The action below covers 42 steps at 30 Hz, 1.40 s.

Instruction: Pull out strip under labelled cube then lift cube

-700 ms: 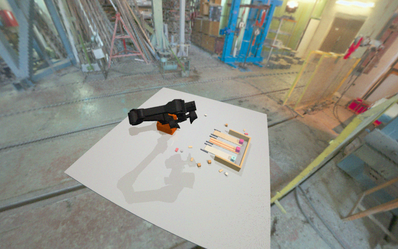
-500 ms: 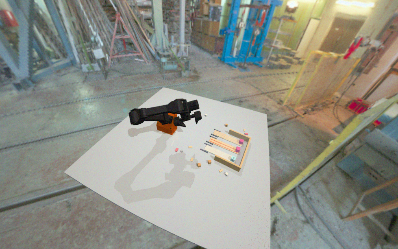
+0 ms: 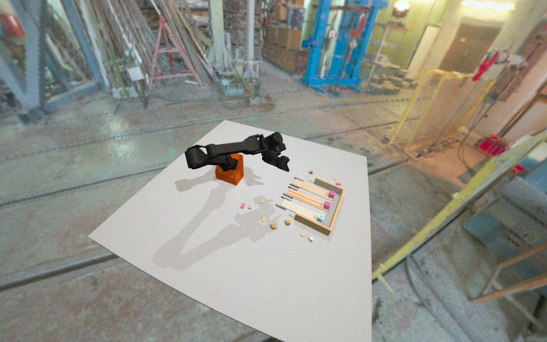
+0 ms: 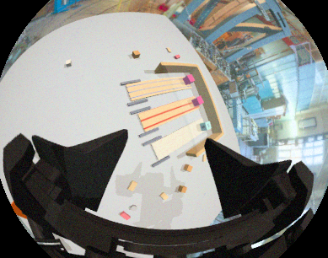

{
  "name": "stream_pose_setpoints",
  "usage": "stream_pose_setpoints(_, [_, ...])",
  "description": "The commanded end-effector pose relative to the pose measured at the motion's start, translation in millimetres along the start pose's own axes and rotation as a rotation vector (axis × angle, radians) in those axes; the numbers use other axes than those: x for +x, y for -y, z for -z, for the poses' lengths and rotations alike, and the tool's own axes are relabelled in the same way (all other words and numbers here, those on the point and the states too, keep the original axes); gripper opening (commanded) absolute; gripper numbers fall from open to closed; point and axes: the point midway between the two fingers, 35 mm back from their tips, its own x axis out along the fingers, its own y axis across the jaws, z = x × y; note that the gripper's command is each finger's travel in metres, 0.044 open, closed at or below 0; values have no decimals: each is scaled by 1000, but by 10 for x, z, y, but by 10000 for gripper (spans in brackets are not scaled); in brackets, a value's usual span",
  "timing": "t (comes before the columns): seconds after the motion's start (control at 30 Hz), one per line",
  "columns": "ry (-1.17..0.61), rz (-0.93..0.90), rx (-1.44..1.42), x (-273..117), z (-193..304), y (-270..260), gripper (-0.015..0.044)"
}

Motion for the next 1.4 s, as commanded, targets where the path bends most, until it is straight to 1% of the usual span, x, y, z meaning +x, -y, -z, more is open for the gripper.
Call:
stream_pose_setpoints(0.0, [142,295,847,163,-209,33,400])
stream_pose_setpoints(0.07, [154,305,880,159,-215,46,400])
stream_pose_setpoints(0.63, [154,305,880,159,-215,46,400])
stream_pose_setpoints(0.73, [95,275,893,273,-217,92,321])
stream_pose_setpoints(0.93, [-157,154,959,695,-87,255,164])
stream_pose_setpoints(1.13, [-433,41,1031,1010,226,375,6])
stream_pose_setpoints(1.3, [-681,-45,1088,1159,594,449,0])
stream_pose_setpoints(1.37, [-739,-62,1100,1174,692,470,0])
